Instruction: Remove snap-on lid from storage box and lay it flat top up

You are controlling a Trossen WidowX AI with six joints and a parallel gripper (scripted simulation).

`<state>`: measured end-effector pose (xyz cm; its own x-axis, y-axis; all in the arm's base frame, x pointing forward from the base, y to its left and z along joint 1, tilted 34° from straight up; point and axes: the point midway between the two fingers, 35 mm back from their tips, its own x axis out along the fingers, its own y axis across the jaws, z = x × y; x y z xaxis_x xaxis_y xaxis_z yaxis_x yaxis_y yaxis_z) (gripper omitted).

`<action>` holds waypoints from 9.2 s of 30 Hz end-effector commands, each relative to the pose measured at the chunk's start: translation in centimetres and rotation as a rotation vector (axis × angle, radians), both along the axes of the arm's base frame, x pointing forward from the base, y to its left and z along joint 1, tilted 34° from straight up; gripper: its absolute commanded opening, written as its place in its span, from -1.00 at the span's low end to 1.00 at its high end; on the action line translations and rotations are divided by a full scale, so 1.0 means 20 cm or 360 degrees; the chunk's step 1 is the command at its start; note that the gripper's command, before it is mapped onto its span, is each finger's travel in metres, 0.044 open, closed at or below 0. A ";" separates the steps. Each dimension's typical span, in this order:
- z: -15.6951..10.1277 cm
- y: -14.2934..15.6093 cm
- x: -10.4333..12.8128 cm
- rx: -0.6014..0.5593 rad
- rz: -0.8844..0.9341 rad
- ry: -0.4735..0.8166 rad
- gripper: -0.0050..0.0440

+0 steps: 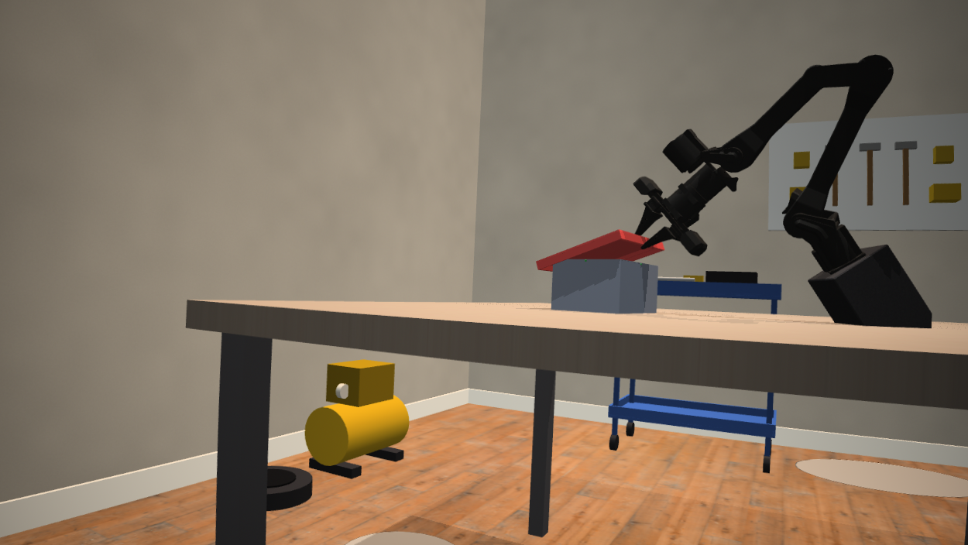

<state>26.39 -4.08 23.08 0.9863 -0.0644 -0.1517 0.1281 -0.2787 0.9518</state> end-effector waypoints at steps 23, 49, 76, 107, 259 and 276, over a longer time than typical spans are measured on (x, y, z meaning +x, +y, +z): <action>0.19 -0.05 -0.03 -0.0002 0.0003 -0.0008 -1.00; 0.33 -0.08 -0.12 -0.0002 0.0003 -0.0008 -1.00; 0.47 -0.11 -0.21 -0.0002 0.0003 -0.0008 -1.00; 0.34 -0.38 -0.25 -0.0002 0.0003 -0.0008 -1.00; -0.14 -1.38 -0.35 -0.0002 0.0003 -0.0008 -1.00; -0.19 -1.37 -0.31 -0.0002 0.0003 -0.0008 -1.00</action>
